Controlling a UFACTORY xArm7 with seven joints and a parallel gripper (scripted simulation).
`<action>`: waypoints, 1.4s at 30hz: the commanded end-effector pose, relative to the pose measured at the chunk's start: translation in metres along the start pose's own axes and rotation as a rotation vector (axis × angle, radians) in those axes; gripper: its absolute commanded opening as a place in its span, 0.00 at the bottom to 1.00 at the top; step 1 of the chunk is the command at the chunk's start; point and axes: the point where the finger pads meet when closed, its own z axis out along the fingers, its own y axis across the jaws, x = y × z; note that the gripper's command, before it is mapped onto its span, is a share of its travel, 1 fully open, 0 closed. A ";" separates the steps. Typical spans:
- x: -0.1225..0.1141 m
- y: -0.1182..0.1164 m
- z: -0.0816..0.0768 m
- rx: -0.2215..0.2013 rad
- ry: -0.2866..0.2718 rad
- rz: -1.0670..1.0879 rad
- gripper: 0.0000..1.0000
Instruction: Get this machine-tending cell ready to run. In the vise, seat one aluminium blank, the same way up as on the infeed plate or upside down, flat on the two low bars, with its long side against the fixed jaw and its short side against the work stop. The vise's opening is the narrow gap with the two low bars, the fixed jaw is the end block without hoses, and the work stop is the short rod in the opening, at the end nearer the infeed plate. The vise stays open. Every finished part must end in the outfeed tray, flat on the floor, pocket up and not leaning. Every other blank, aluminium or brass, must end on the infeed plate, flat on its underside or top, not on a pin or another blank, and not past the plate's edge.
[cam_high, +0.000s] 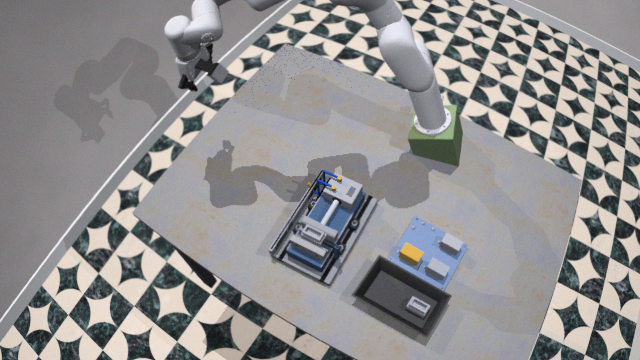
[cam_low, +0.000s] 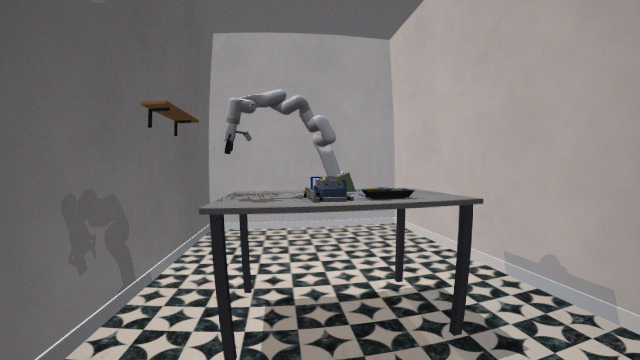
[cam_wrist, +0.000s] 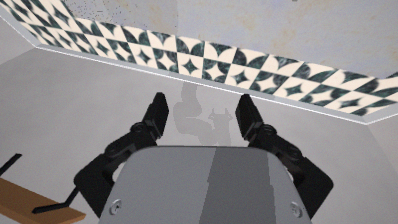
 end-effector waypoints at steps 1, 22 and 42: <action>-0.001 0.000 -0.003 -0.003 -0.005 0.002 1.00; 0.006 0.011 -0.008 -0.023 -0.002 0.005 1.00; 0.085 0.106 -0.062 -0.195 0.032 0.032 1.00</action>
